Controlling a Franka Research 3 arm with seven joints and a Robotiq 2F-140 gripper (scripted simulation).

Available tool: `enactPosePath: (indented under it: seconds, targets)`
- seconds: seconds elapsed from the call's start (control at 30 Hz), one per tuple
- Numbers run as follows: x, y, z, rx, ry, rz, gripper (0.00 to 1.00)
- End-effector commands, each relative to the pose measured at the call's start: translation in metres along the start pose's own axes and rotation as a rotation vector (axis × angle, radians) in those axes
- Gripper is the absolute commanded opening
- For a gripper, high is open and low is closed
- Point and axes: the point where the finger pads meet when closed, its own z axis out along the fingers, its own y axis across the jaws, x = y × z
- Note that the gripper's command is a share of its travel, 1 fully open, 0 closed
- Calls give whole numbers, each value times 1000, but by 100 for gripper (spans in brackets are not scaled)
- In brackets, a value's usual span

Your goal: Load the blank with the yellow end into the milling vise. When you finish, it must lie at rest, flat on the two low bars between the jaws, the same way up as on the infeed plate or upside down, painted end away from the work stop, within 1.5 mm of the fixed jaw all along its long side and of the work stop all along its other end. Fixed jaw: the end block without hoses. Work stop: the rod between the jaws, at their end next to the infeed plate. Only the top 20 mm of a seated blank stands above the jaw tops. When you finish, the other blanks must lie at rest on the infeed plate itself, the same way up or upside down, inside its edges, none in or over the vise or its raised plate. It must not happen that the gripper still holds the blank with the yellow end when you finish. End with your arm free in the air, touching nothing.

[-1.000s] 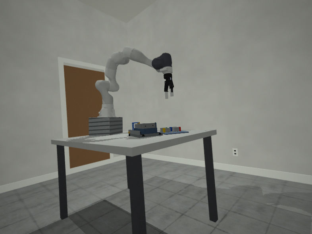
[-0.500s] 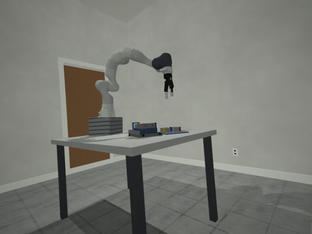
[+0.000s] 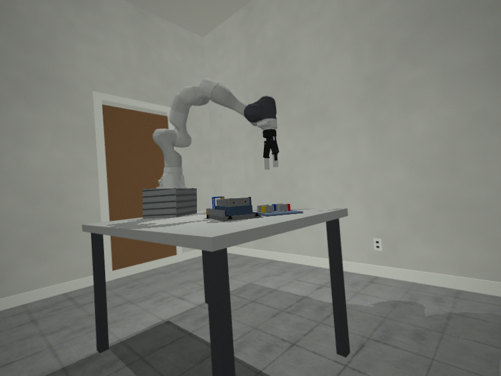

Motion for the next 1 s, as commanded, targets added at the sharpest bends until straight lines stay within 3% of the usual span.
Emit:
enactPosePath:
  seconds: [0.0, 0.07, 0.23, 0.67, 0.8, 0.97]
  targets:
    - [-6, -3, -4, 15, -15, 5, 100]
    - [-6, -3, -4, 15, -15, 5, 100]
    - [-8, -5, 55, 15, -15, 5, 100]
    - [-5, -3, 55, 7, -8, 0, 100]
    - [-9, -6, 44, 15, -15, 5, 100]
    - [-9, -6, 44, 15, -15, 5, 100]
